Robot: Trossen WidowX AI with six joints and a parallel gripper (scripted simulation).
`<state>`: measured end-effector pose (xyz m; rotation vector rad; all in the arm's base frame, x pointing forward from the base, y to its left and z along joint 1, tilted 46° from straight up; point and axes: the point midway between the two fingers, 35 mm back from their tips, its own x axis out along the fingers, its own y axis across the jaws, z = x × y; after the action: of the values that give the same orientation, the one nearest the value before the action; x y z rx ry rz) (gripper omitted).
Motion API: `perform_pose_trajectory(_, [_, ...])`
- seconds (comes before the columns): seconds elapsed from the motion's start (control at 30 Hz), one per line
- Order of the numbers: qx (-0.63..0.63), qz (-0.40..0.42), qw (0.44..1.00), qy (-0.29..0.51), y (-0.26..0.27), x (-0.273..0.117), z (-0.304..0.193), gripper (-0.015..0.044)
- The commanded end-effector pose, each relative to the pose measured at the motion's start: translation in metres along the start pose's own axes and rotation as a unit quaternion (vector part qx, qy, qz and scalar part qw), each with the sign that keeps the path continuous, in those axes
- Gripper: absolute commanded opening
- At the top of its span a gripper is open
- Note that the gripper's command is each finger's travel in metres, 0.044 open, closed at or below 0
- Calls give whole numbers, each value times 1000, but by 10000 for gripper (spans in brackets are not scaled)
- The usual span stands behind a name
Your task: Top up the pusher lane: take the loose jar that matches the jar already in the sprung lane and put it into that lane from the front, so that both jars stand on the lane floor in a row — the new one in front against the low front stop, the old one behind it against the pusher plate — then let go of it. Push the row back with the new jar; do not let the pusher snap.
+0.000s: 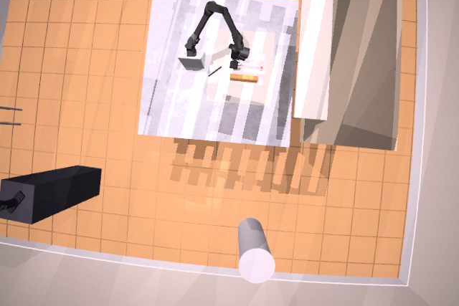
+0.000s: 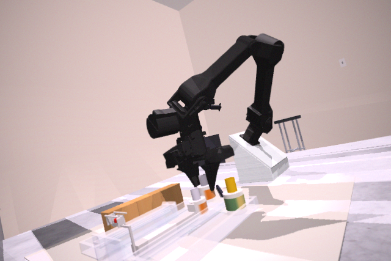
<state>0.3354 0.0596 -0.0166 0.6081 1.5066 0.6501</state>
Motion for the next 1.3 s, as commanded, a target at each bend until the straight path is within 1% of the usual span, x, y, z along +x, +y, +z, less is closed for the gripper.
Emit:
perform_pose_trajectory(0.0, [-7,2,1000,-10,2,-3,8,0])
perform_pose_trajectory(1.27, [-7,2,1000,-10,2,12,8,0])
